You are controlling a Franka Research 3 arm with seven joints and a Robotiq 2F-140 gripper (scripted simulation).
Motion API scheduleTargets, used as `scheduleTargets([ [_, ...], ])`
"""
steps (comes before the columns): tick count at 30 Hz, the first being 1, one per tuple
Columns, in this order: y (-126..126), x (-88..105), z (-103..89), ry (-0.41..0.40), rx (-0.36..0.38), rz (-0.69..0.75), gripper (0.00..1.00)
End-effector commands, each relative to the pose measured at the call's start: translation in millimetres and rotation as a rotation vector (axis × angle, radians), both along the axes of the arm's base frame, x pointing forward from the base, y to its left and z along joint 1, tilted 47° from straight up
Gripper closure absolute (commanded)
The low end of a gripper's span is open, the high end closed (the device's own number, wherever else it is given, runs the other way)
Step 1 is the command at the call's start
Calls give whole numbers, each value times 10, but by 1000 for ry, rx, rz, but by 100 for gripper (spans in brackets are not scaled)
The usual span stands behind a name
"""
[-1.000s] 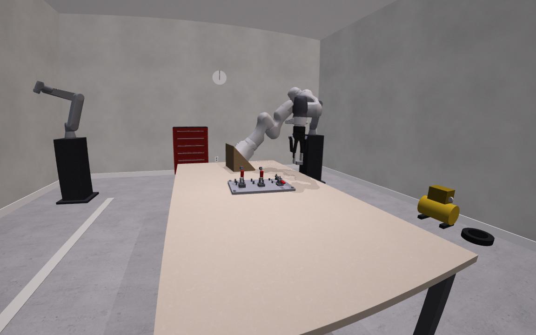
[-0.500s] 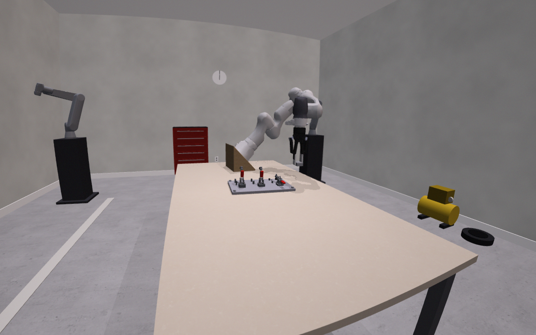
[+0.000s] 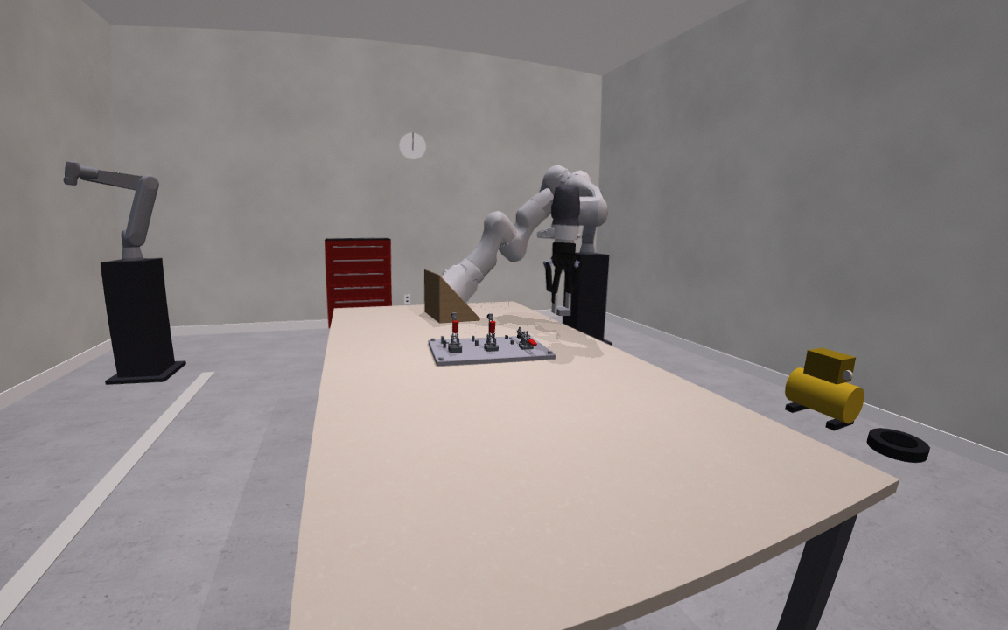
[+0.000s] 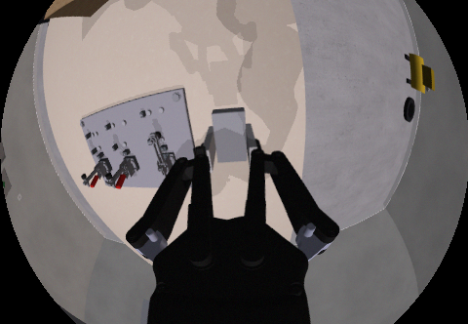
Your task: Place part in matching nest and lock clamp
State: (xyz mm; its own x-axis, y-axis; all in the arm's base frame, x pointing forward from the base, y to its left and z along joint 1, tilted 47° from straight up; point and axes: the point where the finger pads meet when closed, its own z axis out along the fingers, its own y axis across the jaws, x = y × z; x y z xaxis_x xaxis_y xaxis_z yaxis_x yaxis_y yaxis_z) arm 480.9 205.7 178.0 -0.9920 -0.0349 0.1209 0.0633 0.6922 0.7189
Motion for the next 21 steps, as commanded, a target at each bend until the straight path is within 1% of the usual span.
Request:
scheduleTargets([
  [1,21,35,-9,-8,1,1,100],
  [21,51,65,-41,-8,1,1,100],
])
